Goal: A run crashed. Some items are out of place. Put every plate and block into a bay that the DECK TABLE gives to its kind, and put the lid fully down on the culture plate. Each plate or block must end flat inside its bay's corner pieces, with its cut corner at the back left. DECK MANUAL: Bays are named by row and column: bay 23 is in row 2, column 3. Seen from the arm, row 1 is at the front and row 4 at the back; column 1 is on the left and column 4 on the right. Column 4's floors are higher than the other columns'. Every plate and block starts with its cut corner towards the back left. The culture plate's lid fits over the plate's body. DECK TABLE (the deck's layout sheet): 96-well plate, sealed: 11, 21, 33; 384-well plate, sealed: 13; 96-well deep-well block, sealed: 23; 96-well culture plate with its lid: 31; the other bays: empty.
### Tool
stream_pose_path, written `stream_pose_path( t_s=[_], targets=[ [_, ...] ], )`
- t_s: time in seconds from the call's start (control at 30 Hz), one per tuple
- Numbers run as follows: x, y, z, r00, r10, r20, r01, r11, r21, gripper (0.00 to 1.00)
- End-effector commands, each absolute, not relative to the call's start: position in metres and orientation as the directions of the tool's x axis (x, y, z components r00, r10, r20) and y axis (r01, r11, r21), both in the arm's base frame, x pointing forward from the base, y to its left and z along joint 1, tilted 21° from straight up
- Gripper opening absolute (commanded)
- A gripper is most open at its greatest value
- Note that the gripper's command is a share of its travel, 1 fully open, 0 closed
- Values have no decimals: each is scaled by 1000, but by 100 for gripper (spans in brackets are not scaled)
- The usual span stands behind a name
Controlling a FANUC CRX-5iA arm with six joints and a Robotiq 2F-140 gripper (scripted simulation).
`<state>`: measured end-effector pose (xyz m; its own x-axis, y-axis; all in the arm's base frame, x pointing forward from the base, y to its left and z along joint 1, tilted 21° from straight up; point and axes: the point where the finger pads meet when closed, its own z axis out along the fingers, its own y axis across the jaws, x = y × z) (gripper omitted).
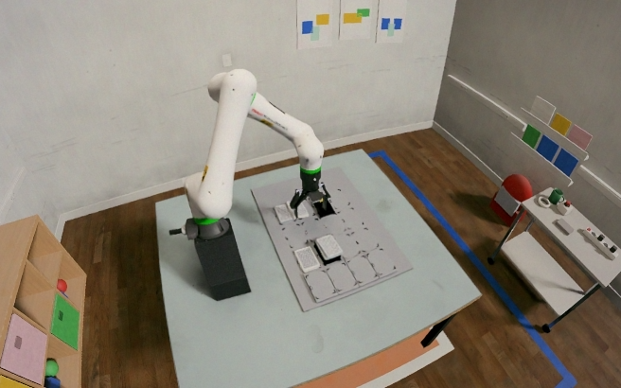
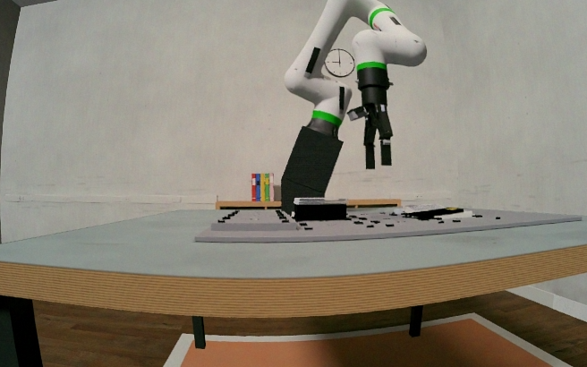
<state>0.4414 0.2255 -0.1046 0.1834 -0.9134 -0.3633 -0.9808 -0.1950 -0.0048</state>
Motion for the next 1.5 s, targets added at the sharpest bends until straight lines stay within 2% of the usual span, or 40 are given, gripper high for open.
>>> stream_pose_path(
  t_s=[0.0,1.23,1.47],
  targets=[
    [431,233,-100,184,-914,-363,-981,-195,-7,100],
    [329,310,-66,184,-913,-363,-981,-195,-6,100],
    [327,311,-65,184,-913,-363,-981,-195,-6,100]
  ],
)
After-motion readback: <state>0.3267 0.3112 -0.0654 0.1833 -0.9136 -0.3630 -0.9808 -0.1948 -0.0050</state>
